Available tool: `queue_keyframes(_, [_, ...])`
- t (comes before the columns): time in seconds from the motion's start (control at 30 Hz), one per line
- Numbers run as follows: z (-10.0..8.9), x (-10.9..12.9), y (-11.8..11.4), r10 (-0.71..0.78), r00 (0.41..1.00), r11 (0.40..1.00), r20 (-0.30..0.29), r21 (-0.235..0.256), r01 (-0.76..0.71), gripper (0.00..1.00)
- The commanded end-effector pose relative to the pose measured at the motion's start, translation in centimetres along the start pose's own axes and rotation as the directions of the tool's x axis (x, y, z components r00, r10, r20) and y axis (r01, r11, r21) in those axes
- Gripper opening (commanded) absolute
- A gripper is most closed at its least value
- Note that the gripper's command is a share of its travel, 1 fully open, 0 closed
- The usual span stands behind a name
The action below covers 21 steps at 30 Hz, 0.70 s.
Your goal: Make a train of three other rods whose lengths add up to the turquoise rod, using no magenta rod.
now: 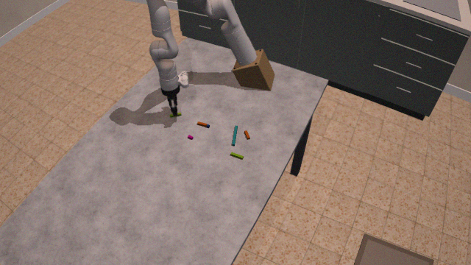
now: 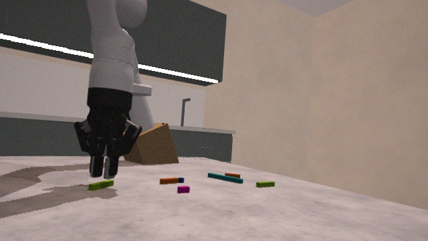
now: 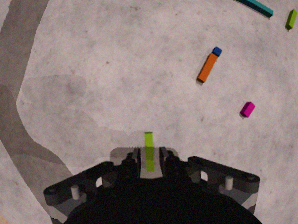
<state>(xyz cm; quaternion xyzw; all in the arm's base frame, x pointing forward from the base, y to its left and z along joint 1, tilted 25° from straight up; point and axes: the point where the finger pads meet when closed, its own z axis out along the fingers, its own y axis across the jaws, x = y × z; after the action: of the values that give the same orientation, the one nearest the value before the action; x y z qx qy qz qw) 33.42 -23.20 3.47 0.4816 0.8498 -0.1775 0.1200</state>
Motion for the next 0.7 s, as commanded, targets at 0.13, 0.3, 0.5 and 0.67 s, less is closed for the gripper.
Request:
queue_keyframes(0.13, [0.3,-0.1,0.3,-0.003,1.0,1.0,0.003,-0.006,0.003,0.24])
queue_keyframes(0.3, [0.7,-0.3,0.2,0.0,1.0,1.0,0.005,-0.006,0.0,0.24])
queue_keyframes(0.5, [1.3,-0.3,0.2,0.0,1.0,1.0,0.005,-0.006,0.0,0.24])
queue_keyframes(0.67, [1.5,-0.3,0.2,0.0,1.0,1.0,0.005,-0.006,0.0,0.24])
